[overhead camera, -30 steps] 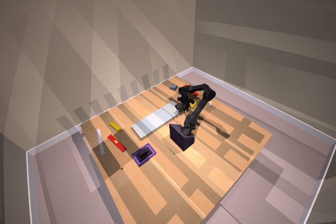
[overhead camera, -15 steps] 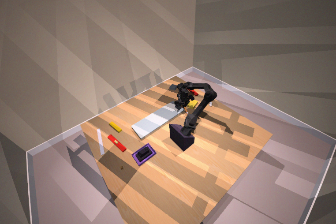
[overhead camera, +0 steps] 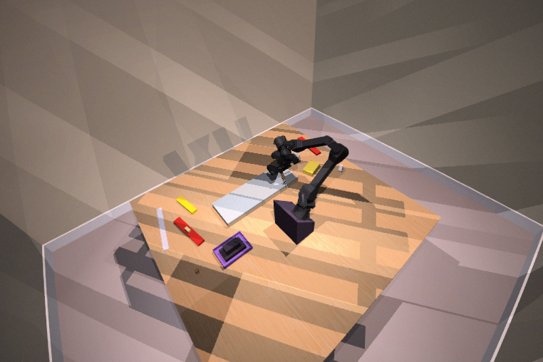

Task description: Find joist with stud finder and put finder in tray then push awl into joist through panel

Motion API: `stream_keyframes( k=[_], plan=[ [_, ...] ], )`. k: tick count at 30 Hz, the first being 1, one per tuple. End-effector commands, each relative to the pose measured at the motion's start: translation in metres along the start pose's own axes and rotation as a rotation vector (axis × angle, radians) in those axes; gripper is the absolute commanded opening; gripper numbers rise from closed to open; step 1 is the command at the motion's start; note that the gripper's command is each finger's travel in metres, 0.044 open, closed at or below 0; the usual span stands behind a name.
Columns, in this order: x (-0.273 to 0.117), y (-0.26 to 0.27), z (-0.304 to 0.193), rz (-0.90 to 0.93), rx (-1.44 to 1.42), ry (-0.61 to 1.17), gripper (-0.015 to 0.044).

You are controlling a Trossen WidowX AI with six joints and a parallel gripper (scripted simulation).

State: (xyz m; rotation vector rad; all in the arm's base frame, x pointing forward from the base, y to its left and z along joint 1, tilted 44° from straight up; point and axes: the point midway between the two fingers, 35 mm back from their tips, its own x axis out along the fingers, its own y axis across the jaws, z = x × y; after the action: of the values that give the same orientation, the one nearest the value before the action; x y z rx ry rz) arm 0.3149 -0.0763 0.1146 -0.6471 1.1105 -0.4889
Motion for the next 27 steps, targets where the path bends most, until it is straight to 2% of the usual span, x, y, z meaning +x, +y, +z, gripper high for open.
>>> stream_keyframes(
  k=[1,21,27],
  plan=[
    [-0.004,0.028,0.011,0.006,-0.032,-0.104,0.0],
    [-0.049,0.124,0.031,0.064,-0.091,-0.551,0.0],
    [-0.054,0.13,0.03,0.071,-0.093,-0.583,0.0]
  ],
)
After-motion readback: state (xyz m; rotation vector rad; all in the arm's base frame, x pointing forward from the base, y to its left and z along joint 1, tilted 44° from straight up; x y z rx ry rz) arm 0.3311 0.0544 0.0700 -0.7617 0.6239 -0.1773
